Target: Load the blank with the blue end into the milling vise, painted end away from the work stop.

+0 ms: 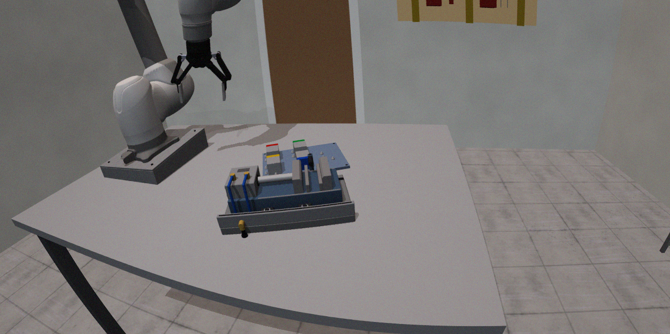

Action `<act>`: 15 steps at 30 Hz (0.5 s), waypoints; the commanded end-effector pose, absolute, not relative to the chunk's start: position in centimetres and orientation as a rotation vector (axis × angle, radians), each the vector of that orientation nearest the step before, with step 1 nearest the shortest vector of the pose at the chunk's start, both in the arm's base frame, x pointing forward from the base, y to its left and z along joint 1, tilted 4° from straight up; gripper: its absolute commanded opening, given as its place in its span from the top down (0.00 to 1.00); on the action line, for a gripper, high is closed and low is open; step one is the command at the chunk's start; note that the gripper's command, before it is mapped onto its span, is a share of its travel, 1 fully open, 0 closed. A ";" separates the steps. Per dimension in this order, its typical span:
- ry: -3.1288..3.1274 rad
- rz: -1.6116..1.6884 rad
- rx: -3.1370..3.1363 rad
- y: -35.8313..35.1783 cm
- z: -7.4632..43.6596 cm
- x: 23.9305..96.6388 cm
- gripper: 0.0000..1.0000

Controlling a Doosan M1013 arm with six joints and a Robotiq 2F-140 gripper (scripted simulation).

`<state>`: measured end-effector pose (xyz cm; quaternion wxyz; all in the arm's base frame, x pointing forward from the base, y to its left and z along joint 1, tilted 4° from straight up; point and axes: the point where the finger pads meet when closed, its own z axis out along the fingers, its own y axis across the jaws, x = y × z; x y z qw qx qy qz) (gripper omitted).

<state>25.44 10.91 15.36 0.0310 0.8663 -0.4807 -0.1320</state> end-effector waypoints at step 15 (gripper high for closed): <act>-1.490 -0.106 2.686 11.5 16.5 29.2 0.00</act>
